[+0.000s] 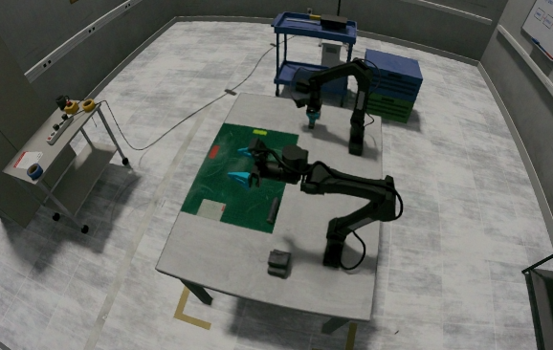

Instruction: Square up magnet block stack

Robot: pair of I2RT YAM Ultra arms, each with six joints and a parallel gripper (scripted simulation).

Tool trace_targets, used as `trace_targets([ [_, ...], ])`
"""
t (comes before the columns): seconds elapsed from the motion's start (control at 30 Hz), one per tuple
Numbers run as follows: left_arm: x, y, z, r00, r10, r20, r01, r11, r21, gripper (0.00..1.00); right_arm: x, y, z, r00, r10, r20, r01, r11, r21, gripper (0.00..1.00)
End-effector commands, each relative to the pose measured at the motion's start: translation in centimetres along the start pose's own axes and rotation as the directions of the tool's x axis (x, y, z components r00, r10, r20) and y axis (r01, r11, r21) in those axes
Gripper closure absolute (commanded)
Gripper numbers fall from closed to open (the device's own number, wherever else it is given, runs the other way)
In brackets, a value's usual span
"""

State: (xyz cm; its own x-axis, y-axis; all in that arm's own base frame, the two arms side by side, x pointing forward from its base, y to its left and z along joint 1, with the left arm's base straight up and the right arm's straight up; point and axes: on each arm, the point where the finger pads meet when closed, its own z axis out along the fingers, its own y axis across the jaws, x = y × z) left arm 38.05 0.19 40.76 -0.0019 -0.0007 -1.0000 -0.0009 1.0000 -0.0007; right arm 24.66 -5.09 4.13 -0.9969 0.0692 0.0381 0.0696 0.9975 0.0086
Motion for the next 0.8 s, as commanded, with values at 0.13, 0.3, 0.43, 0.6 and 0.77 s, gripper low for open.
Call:
trace_targets([
  [0.13,-1.8,-0.2,-0.9,1.0,0.008,0.027,-0.008,1.0,0.001,0.0,-1.1,0.0,-0.4,0.999,-0.005,0.047,0.005,1.0,-0.003,0.23],
  [0.3,-1.8,-0.2,-0.9,1.0,0.008,0.027,-0.008,1.0,0.001,0.0,0.8,0.4,0.3,0.999,0.009,-0.045,-0.01,1.0,-0.021,0.23],
  [0.43,-1.8,-0.2,-0.9,1.0,0.008,0.027,-0.008,1.0,0.001,0.0,-0.7,0.0,2.0,0.999,-0.02,0.036,0.02,1.0,0.015,0.23],
  [0.6,-1.8,-0.2,-0.9,1.0,0.008,0.027,-0.008,1.0,0.001,0.0,-1.6,0.0,0.8,0.999,-0.005,0.042,0.005,1.0,-0.005,0.23],
  [0.77,-1.8,-0.2,-0.9,1.0,0.008,0.027,-0.008,1.0,0.001,0.0,-1.8,-0.2,0.6,0.999,-0.001,0.051,0.002,1.0,-0.004,0.23],
])
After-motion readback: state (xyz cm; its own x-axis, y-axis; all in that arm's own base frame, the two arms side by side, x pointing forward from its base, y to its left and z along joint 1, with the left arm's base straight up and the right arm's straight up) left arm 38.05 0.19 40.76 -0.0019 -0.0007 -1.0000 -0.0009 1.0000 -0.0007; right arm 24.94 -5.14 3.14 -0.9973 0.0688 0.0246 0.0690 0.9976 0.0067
